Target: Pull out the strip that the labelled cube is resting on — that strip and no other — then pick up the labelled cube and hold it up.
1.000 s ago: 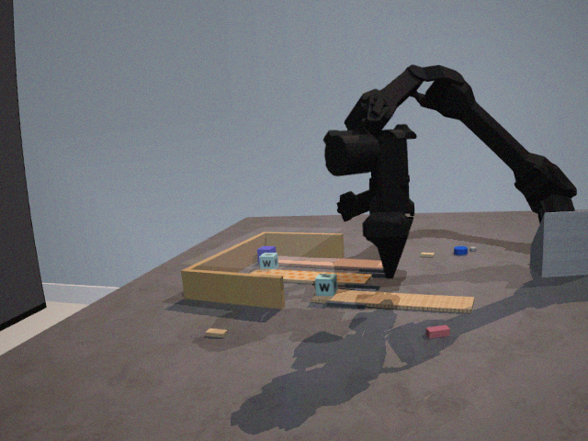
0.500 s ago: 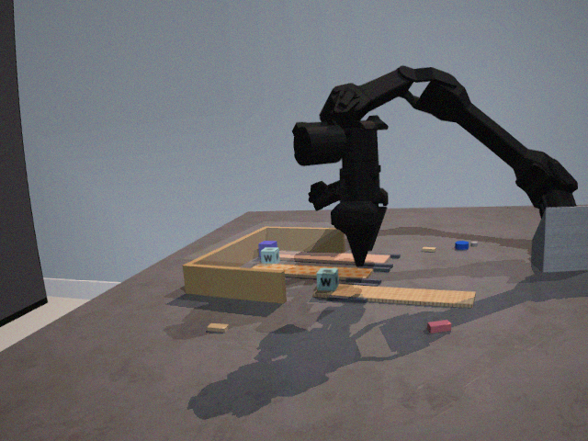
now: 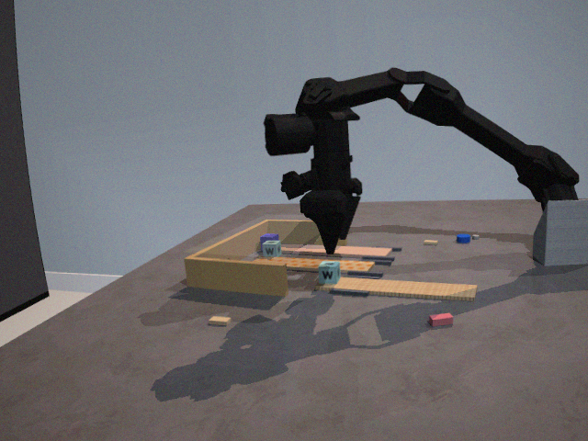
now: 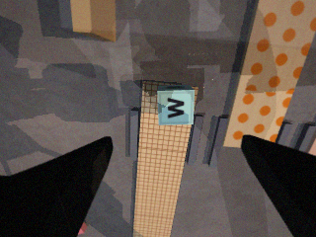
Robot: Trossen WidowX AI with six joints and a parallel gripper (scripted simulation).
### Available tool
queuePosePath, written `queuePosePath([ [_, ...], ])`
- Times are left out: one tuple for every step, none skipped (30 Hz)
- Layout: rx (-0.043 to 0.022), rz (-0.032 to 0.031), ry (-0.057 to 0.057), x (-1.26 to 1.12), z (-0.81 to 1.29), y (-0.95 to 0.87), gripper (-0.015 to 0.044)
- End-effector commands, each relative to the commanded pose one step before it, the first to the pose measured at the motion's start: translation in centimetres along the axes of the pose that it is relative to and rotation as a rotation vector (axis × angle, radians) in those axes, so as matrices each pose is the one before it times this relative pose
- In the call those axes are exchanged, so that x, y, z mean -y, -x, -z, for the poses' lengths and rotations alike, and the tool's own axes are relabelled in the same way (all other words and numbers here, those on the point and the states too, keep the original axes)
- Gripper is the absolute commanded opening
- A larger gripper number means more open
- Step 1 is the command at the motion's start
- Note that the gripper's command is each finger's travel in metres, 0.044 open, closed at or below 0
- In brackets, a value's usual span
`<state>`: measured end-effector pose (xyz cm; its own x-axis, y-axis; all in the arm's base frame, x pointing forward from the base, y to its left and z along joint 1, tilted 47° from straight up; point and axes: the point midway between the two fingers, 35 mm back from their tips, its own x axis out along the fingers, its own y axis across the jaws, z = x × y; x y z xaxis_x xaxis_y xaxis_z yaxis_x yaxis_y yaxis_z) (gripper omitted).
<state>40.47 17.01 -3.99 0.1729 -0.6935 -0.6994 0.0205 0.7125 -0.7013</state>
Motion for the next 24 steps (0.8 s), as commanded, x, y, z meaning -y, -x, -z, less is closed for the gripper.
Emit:
queuePosePath([
  [0.00164, 0.00446, 0.0043, 0.154, -1.470, -0.071, 0.0440],
  [0.00003, 0.00002, 0.0000, 0.014, -0.087, 0.000, 0.0440],
  [0.00001, -0.00001, 0.0000, -0.001, -0.002, -0.027, 0.0414],
  [0.00002, -0.00001, 0.0000, -0.003, -0.007, -0.080, 0.0387],
  [0.00002, -0.00002, 0.0000, -0.004, -0.009, -0.106, 0.0361],
  [0.00003, -0.00002, 0.0000, -0.006, -0.012, -0.156, 0.0335],
  [0.00003, -0.00001, 0.0000, -0.005, -0.012, -0.164, 0.0309],
  [0.00003, -0.00001, 0.0000, -0.005, -0.011, -0.165, 0.0282],
  [0.00003, 0.00000, 0.0000, -0.004, -0.010, -0.165, 0.0256],
  [0.00003, 0.00000, 0.0000, -0.004, -0.010, -0.165, 0.0250],
  [0.00003, 0.00001, 0.0000, -0.003, -0.008, -0.165, 0.0250],
  [0.00003, 0.00002, 0.0000, -0.003, -0.007, -0.165, 0.0250],
  [0.00003, 0.00002, 0.0000, -0.002, -0.006, -0.165, 0.0250],
  [0.00003, 0.00003, 0.0000, -0.001, -0.005, -0.165, 0.0250],
  [0.00003, 0.00004, 0.0000, 0.000, -0.004, -0.165, 0.0250],
  [0.00003, 0.00004, 0.0000, 0.000, -0.003, -0.165, 0.0250],
  [0.00003, 0.00005, 0.0000, 0.001, -0.002, -0.164, 0.0250],
  [0.00003, 0.00006, 0.0000, 0.001, -0.001, -0.165, 0.0250],
  [0.00002, 0.00006, 0.0000, 0.002, 0.000, -0.164, 0.0250],
  [0.00002, 0.00007, 0.0000, 0.003, 0.001, -0.164, 0.0250],
  [0.00002, 0.00007, 0.0000, 0.003, 0.002, -0.164, 0.0250],
  [0.00002, 0.00008, 0.0000, 0.004, 0.003, -0.164, 0.0250],
  [0.00002, 0.00009, 0.0000, 0.004, 0.004, -0.164, 0.0250],
  [0.00002, 0.00009, 0.0000, 0.005, 0.004, -0.164, 0.0250],
])
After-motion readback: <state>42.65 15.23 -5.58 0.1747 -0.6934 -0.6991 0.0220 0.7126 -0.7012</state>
